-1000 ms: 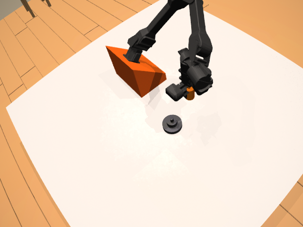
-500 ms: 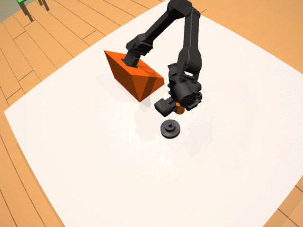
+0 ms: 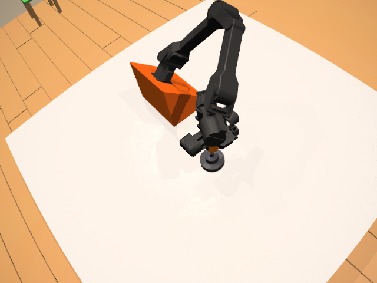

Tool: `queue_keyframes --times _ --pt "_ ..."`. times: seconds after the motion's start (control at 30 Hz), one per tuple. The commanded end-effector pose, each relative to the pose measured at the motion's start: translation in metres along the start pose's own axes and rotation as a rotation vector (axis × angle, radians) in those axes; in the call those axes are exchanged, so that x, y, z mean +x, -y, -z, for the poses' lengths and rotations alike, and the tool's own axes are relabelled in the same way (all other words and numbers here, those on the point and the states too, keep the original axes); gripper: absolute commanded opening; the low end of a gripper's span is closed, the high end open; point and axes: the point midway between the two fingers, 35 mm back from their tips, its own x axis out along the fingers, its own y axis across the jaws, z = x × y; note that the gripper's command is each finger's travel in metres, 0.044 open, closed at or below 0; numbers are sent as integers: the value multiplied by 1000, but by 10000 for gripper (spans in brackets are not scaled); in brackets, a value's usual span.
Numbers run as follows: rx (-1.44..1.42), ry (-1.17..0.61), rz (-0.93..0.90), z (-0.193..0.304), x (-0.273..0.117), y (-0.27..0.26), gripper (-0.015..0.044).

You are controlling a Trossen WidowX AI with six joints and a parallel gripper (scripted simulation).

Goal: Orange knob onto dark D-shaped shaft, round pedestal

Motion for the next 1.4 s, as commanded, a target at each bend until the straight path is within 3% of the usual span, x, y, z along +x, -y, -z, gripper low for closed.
queue_keyframes --times 0.0,0.33,1.37 --pt "-6 -3 1 1 3 8 0" --pt "-6 -3 0 1 29 8 0" --pt "-16 -3 0 1 29 8 0"
